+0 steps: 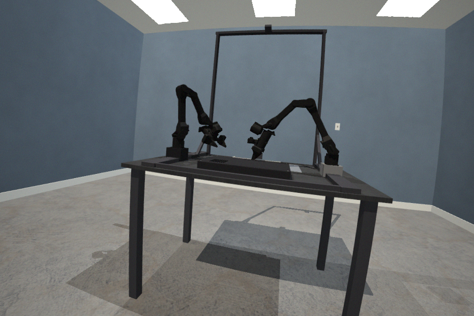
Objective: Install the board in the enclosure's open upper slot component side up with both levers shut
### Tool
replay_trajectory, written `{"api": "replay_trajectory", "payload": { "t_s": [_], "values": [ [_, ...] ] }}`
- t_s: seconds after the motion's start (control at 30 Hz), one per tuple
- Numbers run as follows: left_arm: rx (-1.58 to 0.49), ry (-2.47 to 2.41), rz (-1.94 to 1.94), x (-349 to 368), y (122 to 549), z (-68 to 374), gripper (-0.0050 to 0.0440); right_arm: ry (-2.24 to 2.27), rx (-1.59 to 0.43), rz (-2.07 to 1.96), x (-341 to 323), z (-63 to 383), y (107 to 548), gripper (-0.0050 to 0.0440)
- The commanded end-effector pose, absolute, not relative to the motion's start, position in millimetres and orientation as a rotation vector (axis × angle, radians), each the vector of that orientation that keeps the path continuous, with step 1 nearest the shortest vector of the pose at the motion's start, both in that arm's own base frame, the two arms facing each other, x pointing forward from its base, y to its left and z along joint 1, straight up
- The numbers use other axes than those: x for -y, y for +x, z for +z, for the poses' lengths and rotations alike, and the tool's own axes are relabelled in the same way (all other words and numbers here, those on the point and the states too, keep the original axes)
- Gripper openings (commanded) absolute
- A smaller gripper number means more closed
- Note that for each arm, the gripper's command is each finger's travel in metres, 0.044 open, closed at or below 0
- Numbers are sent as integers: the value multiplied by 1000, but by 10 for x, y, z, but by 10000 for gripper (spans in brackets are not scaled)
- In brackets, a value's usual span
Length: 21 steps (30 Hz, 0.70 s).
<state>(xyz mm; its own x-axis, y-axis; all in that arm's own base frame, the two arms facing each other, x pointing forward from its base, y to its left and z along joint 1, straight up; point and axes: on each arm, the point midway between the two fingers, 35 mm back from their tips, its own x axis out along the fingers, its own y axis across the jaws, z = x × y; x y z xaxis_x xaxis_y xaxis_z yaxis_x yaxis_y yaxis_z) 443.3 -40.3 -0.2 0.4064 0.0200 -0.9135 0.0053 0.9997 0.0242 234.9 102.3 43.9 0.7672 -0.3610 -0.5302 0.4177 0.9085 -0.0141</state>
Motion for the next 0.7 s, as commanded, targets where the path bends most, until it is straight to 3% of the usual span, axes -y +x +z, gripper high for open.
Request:
{"api": "replay_trajectory", "payload": {
  "t_s": [0.0,0.67],
  "values": [
    [-1090,22,7,312,4522,242,79,113,-548,-416,-1019,421,2399,400],
    [-1110,25,11,240,4475,110,79,130,-537,-411,-1051,466,2420,400]
  ]
}}
